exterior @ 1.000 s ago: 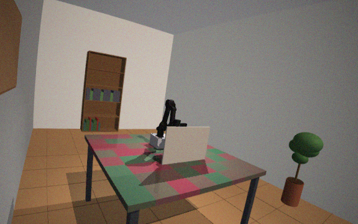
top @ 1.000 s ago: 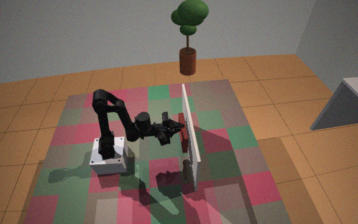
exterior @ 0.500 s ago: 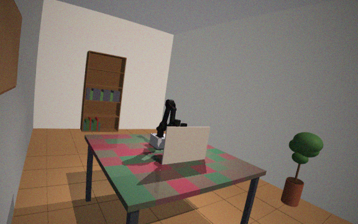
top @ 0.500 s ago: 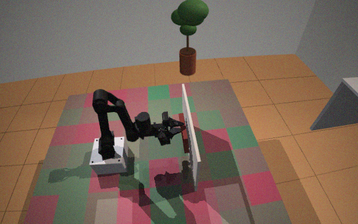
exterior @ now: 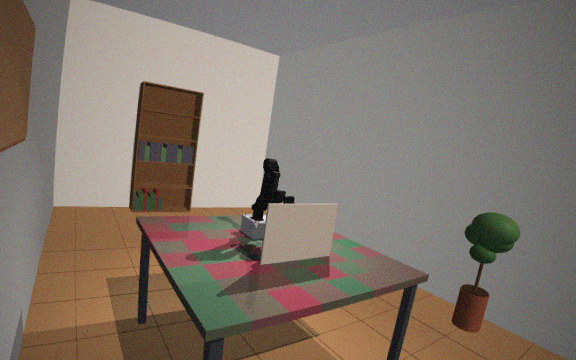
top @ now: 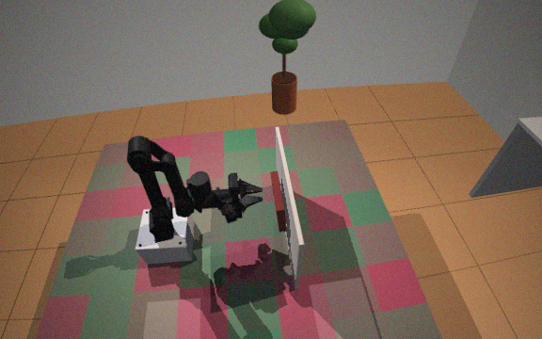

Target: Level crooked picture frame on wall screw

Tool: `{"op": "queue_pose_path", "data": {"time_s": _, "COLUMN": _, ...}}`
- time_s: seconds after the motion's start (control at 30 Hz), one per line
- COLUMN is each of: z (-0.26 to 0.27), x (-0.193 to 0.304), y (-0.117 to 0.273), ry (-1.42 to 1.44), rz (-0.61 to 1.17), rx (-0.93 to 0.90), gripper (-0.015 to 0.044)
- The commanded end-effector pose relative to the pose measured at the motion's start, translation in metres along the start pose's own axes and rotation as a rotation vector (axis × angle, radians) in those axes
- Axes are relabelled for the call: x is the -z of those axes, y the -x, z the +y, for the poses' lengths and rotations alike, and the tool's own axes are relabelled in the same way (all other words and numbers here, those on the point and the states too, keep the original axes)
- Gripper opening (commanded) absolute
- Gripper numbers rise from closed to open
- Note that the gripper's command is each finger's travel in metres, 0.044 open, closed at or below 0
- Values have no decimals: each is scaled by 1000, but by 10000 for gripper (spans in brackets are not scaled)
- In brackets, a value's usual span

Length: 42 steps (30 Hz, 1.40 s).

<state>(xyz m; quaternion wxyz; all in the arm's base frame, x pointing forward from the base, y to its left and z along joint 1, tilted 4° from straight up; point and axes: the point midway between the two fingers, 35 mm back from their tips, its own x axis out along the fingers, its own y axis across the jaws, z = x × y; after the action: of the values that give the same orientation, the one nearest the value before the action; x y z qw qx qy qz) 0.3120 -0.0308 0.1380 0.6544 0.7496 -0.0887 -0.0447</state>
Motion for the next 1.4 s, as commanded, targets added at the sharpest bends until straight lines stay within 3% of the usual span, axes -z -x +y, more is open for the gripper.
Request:
{"op": "queue_pose_path", "data": {"time_s": 0.0, "z": 8, "x": 1, "y": -3, "ry": -15, "rz": 3, "rx": -5, "gripper": 260}}
{"op": "queue_pose_path", "data": {"time_s": 0.37, "z": 66, "x": -2, "y": 8, "ry": -155, "rz": 3, "rx": -16, "gripper": 260}}
{"op": "queue_pose_path", "data": {"time_s": 0.73, "z": 113, "x": -7, "y": 59, "ry": -293, "rz": 3, "rx": -23, "gripper": 260}}
{"op": "queue_pose_path", "data": {"time_s": 0.87, "z": 119, "x": -9, "y": 76, "ry": -325, "rz": 3, "rx": -24, "gripper": 260}}
{"op": "queue_pose_path", "data": {"time_s": 1.37, "z": 119, "x": -9, "y": 76, "ry": -325, "rz": 3, "rx": -24, "gripper": 260}}
